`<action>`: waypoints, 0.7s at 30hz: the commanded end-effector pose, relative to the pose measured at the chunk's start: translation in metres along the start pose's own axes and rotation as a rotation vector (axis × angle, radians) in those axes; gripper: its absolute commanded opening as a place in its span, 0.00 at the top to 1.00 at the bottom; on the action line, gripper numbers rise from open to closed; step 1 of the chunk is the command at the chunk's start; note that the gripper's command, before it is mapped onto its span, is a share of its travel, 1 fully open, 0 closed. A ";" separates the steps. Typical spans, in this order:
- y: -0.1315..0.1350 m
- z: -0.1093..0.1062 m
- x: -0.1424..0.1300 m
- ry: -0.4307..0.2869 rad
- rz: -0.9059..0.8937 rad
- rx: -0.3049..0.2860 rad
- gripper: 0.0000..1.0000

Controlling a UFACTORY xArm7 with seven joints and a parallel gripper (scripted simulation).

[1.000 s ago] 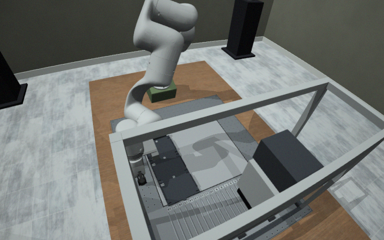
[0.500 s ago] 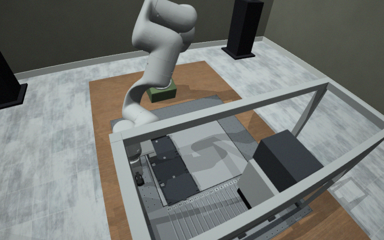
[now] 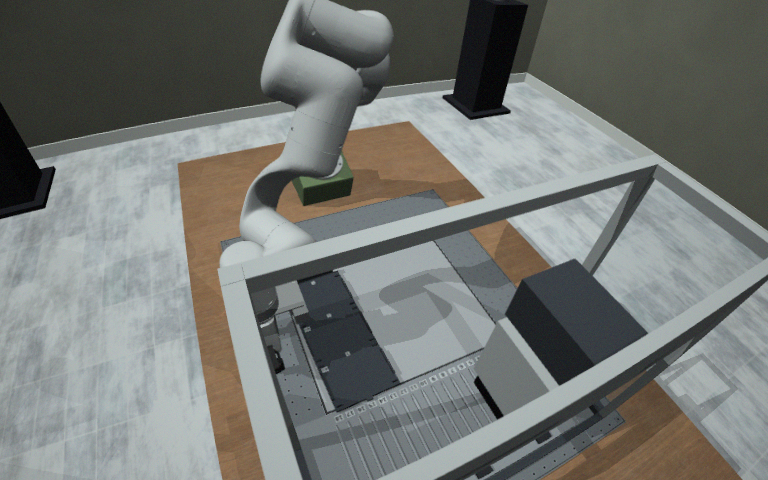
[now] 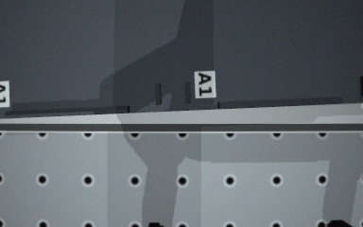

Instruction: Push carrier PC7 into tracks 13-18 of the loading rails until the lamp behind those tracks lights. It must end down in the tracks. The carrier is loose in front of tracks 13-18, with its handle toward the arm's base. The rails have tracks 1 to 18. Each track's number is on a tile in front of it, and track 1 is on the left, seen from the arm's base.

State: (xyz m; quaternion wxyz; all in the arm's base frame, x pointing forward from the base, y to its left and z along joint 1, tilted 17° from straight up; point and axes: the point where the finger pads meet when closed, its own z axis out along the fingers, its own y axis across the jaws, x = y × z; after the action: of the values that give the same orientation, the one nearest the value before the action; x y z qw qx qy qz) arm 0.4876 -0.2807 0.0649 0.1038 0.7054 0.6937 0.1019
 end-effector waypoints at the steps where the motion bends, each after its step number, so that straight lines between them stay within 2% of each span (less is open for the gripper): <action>1: 0.001 -0.002 -0.004 -0.002 0.000 -0.004 0.00; 21: 0.001 -0.002 -0.015 -0.002 0.000 -0.004 0.00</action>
State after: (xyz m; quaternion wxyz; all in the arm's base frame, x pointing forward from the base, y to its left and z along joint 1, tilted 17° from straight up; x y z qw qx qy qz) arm 0.4874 -0.2933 0.0649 0.1038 0.7054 0.6937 0.1019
